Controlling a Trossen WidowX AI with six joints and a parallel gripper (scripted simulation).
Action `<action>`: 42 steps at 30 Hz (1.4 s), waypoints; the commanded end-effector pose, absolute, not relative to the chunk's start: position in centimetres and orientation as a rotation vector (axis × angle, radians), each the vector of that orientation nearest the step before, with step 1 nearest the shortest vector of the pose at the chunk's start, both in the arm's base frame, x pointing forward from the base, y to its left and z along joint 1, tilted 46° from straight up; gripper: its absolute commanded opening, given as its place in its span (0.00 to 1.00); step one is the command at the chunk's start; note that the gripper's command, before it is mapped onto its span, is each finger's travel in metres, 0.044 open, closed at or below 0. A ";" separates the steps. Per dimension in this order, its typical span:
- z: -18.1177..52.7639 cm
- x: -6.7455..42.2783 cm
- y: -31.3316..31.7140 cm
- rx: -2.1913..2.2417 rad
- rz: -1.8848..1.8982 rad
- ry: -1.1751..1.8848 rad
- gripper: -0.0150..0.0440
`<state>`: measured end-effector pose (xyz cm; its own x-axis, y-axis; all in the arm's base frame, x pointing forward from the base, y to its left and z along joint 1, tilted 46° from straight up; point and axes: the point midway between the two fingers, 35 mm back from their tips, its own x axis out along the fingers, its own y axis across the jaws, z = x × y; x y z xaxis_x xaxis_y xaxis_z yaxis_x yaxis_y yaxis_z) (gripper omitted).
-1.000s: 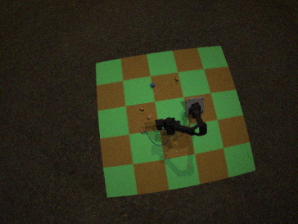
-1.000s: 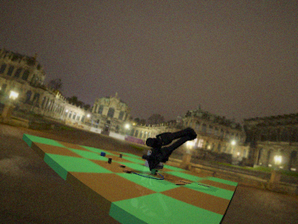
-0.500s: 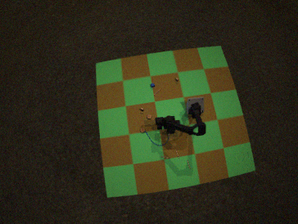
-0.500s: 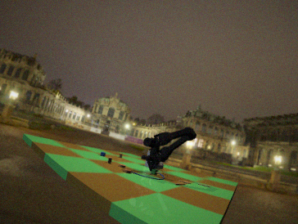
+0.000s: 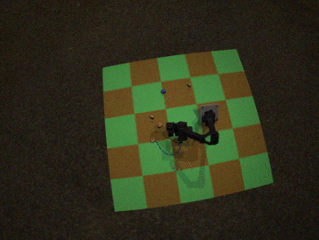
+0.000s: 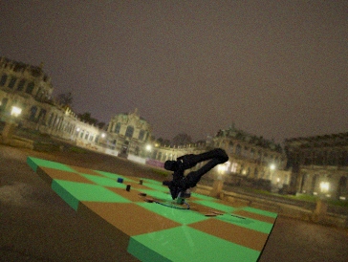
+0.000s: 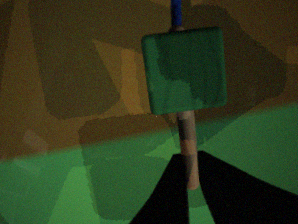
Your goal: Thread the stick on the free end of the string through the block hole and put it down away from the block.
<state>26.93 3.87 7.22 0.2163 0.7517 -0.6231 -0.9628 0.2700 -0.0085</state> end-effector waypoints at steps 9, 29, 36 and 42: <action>5.9 26.6 2.8 -0.443 1.242 0.566 0.25; 3.9 26.1 1.0 -0.426 1.231 0.582 0.25; 3.2 25.9 0.3 -0.420 1.227 0.586 0.25; 2.6 25.6 -0.2 -0.419 1.226 0.587 0.25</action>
